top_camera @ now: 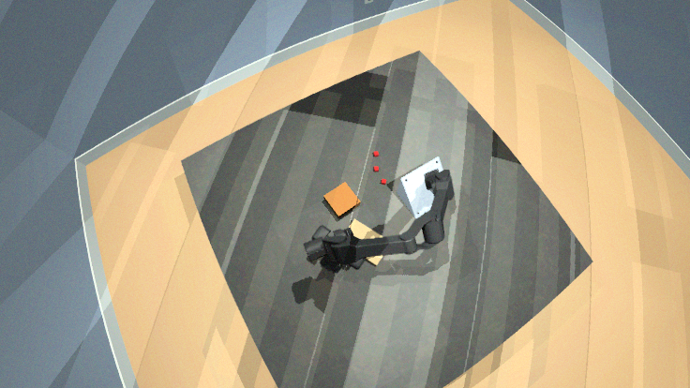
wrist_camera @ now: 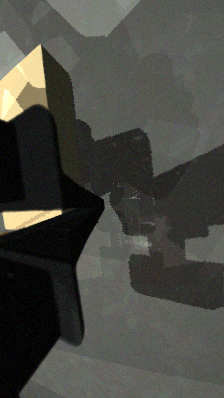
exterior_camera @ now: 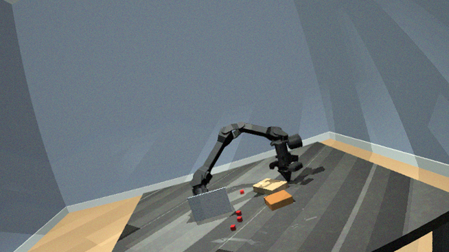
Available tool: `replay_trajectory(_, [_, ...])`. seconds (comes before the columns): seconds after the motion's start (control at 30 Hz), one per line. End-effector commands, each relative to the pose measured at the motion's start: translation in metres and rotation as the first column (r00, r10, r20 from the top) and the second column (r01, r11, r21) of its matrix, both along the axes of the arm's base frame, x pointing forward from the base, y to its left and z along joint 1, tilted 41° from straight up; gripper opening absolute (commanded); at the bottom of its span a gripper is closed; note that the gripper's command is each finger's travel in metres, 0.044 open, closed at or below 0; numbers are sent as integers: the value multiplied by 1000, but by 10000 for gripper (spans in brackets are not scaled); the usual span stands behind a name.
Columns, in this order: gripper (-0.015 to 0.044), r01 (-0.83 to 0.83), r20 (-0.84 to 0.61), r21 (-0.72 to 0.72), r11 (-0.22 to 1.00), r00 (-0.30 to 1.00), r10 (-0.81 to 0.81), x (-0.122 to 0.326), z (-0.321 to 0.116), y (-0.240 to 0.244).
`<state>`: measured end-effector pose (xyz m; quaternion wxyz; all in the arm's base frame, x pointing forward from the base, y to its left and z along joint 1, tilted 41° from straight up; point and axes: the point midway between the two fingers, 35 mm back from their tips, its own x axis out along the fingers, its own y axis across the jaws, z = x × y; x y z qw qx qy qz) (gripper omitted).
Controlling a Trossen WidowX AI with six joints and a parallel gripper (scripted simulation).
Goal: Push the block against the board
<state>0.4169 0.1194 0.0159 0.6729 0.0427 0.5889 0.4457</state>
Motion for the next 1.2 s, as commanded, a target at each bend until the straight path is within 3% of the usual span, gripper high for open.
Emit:
replay_trajectory(0.0, [0, 8, -4, 5, 1000, 1000, -8, -2, -9, 5])
replay_trajectory(1.17, [0, 8, -5, 4, 1000, 1000, -8, -19, -16, -7])
